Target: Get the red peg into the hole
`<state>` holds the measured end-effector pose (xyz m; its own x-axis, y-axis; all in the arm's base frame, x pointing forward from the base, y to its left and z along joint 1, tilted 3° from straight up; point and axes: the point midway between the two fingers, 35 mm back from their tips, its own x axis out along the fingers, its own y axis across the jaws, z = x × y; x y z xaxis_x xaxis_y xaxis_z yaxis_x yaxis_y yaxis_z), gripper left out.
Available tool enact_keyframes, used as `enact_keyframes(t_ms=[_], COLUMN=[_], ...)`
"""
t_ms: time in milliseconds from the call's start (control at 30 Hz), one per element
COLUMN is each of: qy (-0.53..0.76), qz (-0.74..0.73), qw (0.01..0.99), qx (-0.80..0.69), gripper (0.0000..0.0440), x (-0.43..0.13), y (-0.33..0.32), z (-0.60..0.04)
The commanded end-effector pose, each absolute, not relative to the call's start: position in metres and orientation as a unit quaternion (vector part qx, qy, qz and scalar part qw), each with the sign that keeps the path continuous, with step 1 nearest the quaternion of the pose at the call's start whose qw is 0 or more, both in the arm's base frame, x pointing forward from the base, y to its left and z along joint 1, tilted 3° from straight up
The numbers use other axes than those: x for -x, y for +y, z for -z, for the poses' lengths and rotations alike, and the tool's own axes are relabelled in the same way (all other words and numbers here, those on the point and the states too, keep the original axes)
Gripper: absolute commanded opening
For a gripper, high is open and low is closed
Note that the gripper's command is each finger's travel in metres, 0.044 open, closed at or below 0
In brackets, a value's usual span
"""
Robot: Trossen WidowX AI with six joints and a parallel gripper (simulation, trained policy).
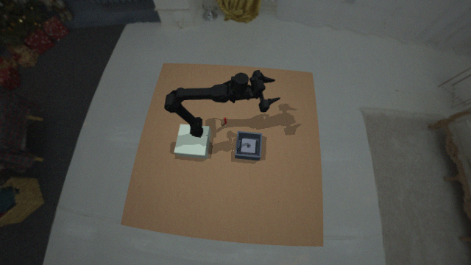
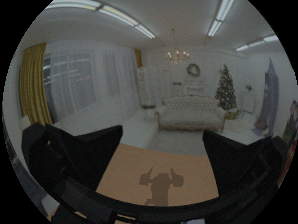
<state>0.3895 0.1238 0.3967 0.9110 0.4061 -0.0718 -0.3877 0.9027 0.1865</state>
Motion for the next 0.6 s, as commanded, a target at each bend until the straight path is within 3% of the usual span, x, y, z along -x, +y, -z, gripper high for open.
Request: enact_keyframes(t_ms=[0,567], qy=[0.099,0.34], qz=[-0.194,-0.104], qw=[0.97,0.907], qx=[-0.11,-0.225], gripper=[0.044,0.044], x=[-0.386,-0.339], y=[0.128,0.148], z=[-0.373,-0.251])
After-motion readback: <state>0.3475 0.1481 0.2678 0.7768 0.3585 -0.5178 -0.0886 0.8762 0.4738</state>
